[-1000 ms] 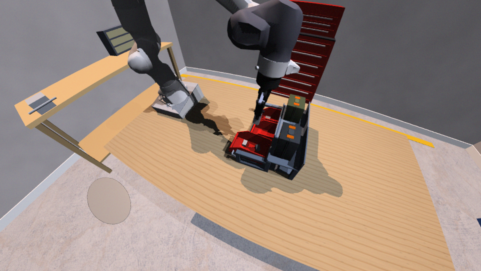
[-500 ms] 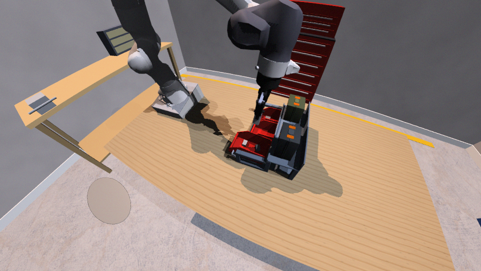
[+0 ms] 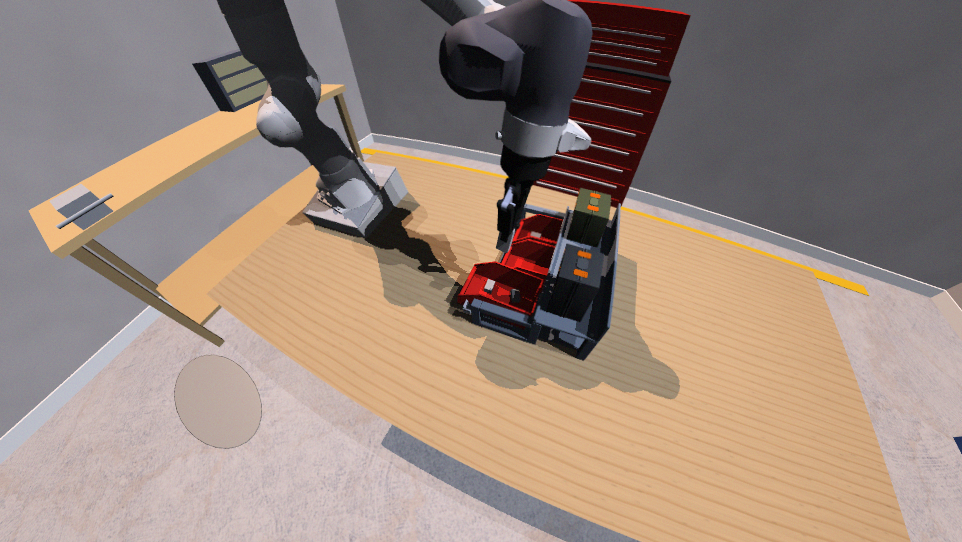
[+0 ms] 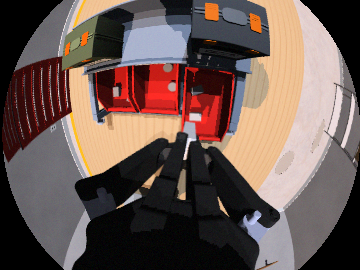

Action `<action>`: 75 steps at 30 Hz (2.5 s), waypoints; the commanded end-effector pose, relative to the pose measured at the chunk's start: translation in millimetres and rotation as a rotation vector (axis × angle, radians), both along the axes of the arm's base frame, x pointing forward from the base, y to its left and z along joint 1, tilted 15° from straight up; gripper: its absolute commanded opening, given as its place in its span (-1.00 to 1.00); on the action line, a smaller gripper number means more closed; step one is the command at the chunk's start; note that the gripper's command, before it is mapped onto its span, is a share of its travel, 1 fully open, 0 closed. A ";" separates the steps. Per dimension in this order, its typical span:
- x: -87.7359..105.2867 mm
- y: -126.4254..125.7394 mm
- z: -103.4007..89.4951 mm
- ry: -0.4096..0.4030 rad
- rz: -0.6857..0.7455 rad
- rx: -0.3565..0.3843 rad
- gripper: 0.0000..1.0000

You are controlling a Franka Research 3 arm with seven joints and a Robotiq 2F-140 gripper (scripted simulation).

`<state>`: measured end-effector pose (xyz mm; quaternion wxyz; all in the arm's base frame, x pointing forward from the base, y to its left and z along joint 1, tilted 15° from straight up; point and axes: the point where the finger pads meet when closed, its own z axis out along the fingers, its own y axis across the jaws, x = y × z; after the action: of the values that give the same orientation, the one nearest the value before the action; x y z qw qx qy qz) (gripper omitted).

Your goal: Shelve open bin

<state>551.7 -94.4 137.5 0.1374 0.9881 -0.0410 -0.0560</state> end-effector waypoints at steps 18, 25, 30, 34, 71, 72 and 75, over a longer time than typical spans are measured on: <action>-27.0 -27.1 5.4 -0.184 -0.461 -0.079 -1.00; -35.4 -32.3 5.3 -0.221 -0.560 -0.088 -1.00; -43.2 -36.5 4.8 -0.256 -0.652 -0.095 -1.00; -48.8 -39.0 4.2 -0.280 -0.716 -0.098 -1.00; -98.7 -45.9 -9.2 -0.467 -1.278 -0.089 -1.00; -100.1 -45.7 -9.8 -0.471 -1.294 -0.088 -1.00; -104.4 -44.8 -11.5 -0.484 -1.341 -0.084 -1.00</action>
<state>448.2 -139.9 126.7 0.1058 0.7834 -0.6088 0.0671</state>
